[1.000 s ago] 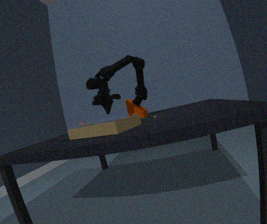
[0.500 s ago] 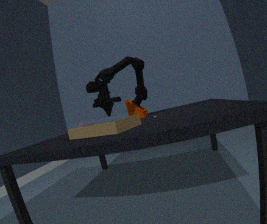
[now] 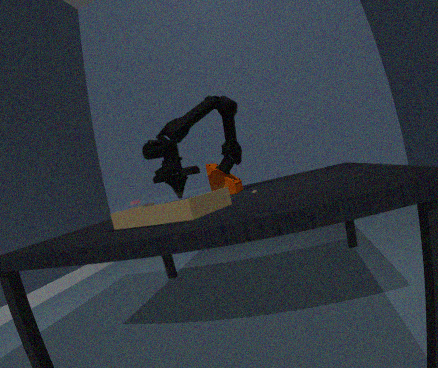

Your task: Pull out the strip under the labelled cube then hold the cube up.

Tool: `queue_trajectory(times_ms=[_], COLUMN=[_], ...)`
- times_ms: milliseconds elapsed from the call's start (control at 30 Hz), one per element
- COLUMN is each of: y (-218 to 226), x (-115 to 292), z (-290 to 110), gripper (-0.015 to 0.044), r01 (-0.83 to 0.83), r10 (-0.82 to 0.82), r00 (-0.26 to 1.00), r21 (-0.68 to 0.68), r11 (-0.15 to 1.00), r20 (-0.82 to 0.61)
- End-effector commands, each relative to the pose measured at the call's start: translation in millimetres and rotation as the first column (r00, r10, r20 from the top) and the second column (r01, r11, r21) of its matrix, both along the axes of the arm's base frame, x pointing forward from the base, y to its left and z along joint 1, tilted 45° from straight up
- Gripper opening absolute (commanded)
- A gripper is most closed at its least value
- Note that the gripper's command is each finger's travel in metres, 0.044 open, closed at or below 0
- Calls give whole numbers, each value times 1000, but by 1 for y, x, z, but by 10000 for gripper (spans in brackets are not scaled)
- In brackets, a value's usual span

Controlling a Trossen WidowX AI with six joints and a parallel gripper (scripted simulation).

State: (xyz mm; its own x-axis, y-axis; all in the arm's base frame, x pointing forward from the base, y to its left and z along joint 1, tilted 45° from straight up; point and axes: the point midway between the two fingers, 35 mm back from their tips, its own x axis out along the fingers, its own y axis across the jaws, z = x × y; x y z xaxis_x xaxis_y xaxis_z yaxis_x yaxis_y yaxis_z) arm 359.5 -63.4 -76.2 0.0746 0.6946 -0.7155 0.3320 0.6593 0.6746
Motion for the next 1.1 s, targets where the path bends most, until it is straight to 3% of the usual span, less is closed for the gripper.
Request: queue_trajectory(times_ms=[0, 1067], y=[8, 28], x=[-1, 0], z=[-7, -25], gripper=[0, 0], r01=[1, 0], r10=[-1, 0], r00=[1000, 1000], r21=[9, 12], r11=[1000, 1000], r20=[-10, -10])
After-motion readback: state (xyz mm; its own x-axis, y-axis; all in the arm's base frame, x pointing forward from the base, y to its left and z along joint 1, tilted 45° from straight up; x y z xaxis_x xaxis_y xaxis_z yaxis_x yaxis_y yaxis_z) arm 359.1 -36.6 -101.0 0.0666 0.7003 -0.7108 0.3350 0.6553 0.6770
